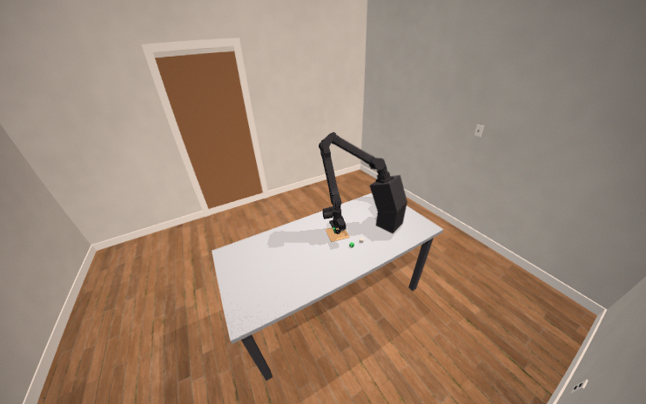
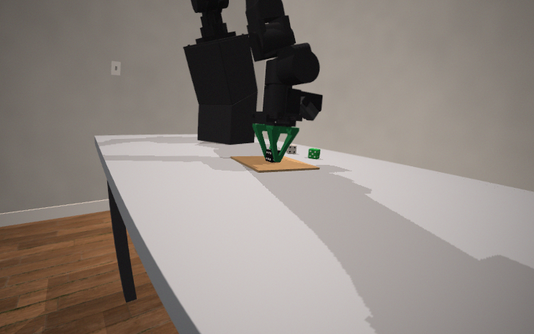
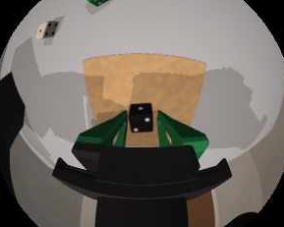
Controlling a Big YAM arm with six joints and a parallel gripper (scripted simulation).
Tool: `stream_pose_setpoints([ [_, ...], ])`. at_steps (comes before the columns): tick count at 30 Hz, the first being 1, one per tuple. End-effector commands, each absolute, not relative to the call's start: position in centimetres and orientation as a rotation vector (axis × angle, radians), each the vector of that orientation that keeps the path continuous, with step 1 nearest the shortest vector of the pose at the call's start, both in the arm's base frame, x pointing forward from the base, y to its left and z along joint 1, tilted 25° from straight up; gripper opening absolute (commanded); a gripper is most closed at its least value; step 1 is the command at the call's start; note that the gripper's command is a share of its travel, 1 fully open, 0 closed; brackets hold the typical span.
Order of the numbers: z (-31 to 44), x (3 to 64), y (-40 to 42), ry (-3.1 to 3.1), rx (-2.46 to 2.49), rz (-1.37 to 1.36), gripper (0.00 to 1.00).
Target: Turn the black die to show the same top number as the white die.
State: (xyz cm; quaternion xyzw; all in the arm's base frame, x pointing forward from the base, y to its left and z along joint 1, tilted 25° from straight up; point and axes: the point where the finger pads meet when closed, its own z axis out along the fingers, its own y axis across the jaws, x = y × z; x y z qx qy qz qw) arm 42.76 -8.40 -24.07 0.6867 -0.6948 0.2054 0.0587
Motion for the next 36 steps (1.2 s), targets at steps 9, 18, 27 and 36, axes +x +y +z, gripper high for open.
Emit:
stream_pose_setpoints([
  [9, -24.5, 42.67, -8.72, -2.095, 2.089, 0.615, 0.2],
  [18, -24.5, 42.67, -8.72, -2.095, 2.089, 0.614, 0.2],
  [27, -24.5, 42.67, -8.72, -2.095, 2.089, 0.614, 0.2],
  [36, -24.5, 42.67, -8.72, -2.095, 2.089, 0.614, 0.2],
])
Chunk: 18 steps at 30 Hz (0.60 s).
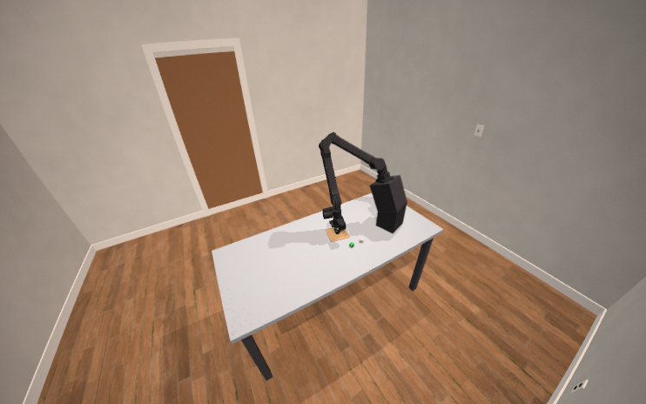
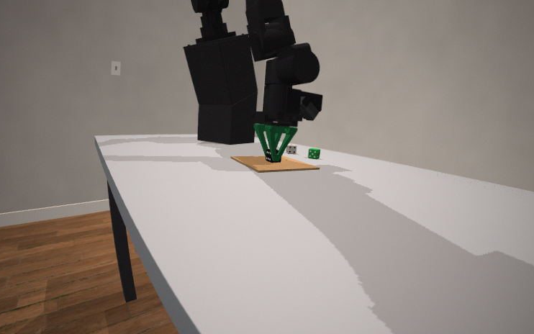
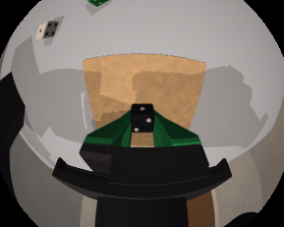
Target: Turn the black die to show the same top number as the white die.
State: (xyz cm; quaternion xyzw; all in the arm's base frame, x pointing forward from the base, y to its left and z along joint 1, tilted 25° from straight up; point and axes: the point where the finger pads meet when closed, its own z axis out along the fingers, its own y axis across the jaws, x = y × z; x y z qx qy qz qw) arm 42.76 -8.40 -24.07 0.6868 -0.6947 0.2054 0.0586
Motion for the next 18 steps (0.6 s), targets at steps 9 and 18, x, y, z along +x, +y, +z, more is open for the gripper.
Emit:
stream_pose_setpoints([
  [9, -21.8, 42.8, -7.1, -2.098, 2.099, 0.634, 0.2],
  [18, -17.2, 41.8, -5.2, -2.1, 2.098, 0.638, 0.2],
])
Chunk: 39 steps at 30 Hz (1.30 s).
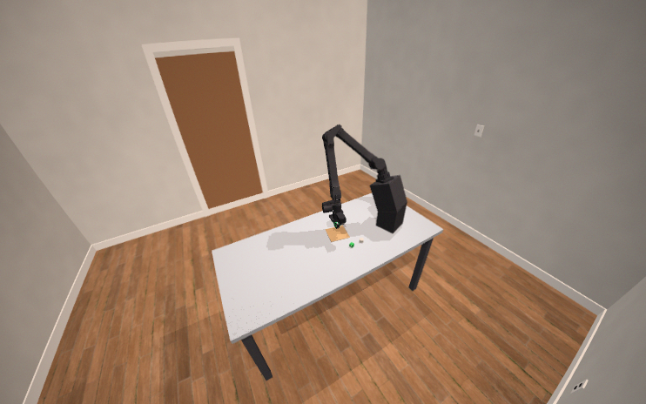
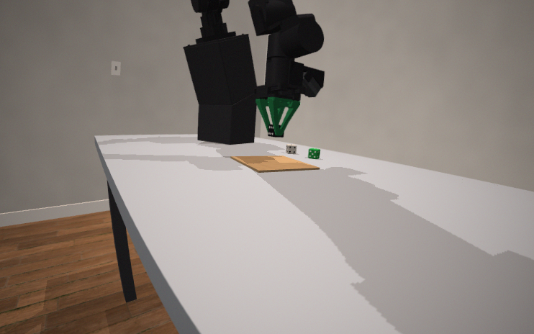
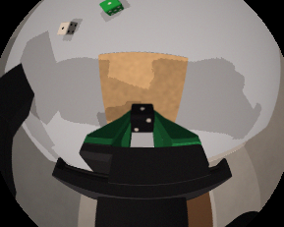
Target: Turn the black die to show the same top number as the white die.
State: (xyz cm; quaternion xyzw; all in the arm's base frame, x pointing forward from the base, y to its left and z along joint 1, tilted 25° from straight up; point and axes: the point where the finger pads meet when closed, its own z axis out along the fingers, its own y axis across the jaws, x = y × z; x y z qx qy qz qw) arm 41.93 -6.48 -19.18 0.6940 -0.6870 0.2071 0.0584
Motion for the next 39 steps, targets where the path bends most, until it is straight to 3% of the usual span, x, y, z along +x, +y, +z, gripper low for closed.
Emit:
stream_pose_setpoints([
  [1, -16.6, 41.7, -5.0, -2.1, 2.099, 0.638, 0.2],
  [21, -15.3, 41.0, -5.0, -2.146, 2.048, 0.624, 0.2],
  [39, -15.9, 41.9, -4.8, -2.74, 1.414, 0.676, 0.2],
])
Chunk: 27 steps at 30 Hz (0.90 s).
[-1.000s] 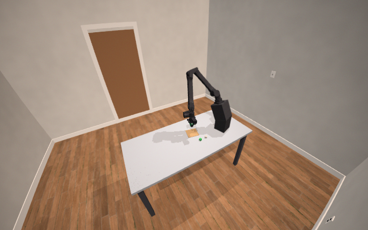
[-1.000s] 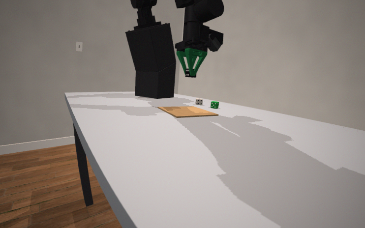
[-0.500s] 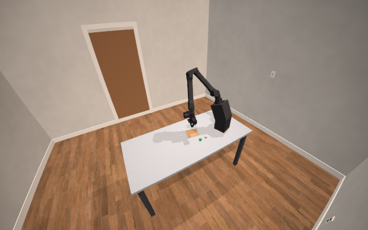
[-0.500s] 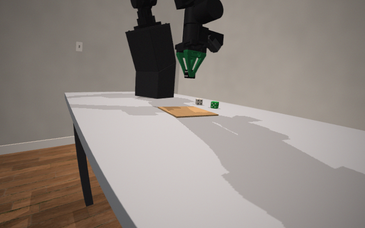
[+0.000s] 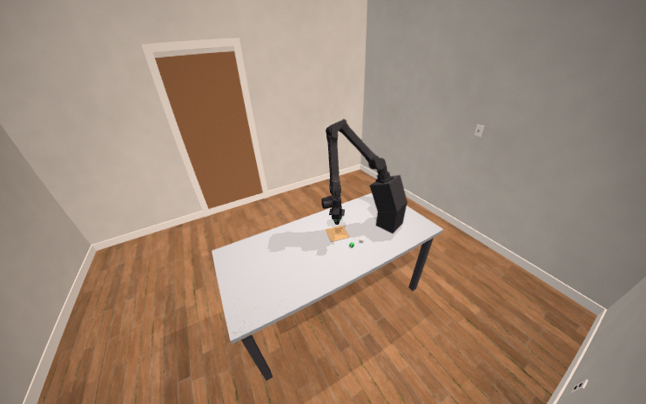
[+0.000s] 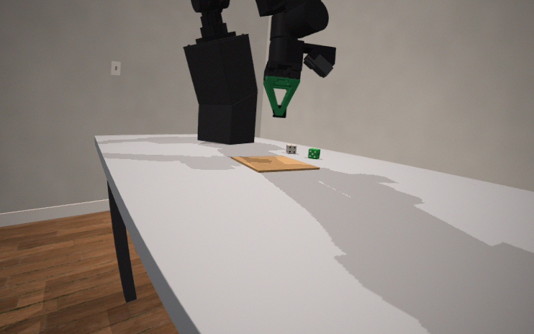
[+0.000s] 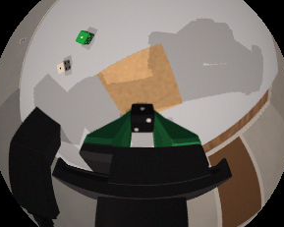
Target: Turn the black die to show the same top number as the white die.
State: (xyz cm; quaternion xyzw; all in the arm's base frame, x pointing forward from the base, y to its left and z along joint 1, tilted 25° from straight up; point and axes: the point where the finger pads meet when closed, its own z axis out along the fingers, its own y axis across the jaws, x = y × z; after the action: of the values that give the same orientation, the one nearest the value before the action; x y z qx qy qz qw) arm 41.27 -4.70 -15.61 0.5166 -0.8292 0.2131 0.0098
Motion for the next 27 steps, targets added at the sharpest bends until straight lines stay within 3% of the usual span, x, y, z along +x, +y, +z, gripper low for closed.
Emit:
stream_pose_setpoints([
  [1, -16.0, 41.9, -4.8, -2.751, 1.397, 0.676, 0.2],
  [14, -16.4, 42.3, -4.6, -3.027, 0.926, 0.68, 0.2],
  [27, -16.6, 41.4, -5.0, -3.165, 1.04, 0.621, 0.2],
])
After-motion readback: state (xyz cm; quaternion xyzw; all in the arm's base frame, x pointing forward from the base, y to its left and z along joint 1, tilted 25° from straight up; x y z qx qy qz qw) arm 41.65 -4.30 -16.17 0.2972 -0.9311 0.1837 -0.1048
